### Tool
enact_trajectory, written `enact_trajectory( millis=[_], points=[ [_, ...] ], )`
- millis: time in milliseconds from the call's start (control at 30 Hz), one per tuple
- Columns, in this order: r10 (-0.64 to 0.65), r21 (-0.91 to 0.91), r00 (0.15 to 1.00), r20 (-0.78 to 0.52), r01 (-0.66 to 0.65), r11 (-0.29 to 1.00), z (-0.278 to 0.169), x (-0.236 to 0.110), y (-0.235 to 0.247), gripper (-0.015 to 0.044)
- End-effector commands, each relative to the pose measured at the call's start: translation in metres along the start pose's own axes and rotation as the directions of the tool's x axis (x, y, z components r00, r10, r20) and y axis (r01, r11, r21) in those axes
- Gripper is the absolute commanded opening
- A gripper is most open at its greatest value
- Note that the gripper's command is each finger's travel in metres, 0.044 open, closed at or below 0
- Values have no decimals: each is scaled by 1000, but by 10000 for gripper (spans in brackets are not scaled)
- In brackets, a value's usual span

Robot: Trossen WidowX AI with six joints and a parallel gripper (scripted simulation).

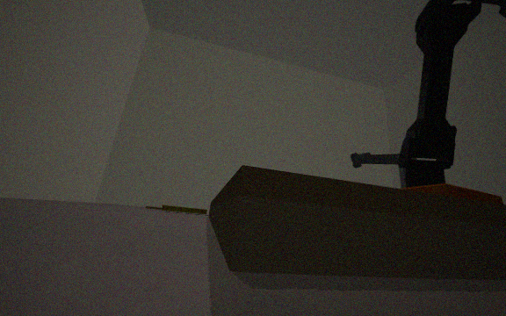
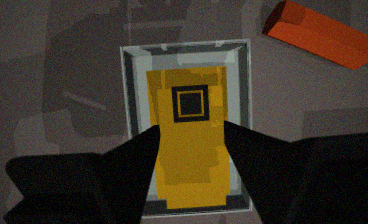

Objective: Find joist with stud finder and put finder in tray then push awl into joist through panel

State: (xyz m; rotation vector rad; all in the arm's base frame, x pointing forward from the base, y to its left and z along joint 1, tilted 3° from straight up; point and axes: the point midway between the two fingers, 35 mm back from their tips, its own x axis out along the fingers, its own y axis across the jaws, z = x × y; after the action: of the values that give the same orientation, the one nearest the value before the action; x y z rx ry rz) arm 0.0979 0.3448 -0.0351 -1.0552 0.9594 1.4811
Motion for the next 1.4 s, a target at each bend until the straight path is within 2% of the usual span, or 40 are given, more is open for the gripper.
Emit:
enact_trajectory(
  millis=[0, 100, 233, 300, 333, 367, 467, 533, 633, 767, 867, 1000, 1133, 1267, 1367],
  points=[
    [0, 0, 1000, -1, 0, 1000, 3, -7, -1, 368],
    [0, 0, 1000, 0, 0, 1000, 14, -35, -2, 440],
    [-1, 0, 1000, 0, 1, 1000, 26, -89, 0, 440],
    [-1, 0, 1000, 0, 1, 1000, 26, -92, 0, 440],
    [-8, 21, 1000, 5, 8, 1000, 23, -73, -5, 440],
    [-15, 71, 1000, 2, 15, 997, 17, -74, -12, 440],
    [-53, 351, 998, -15, 55, 935, -16, -82, -49, 440],
    [-77, 534, 997, -29, 81, 842, -42, -88, -71, 440],
    [-108, 764, 993, -55, 111, 636, -84, -98, -99, 440],
    [-138, 961, 986, -98, 130, 246, -145, -111, -124, 440],
    [-152, 989, 980, -131, 120, -83, -191, -121, -134, 440],
    [-159, 863, 972, -175, 74, -500, -252, -133, -134, 440],
    [-154, 592, 965, -213, 2, -806, -307, -143, -123, 440],
    [-140, 209, 959, -245, -88, -974, -356, -151, -101, 440],
    [-124, -100, 957, -262, -155, -983, -388, -156, -79, 440]
  ],
)
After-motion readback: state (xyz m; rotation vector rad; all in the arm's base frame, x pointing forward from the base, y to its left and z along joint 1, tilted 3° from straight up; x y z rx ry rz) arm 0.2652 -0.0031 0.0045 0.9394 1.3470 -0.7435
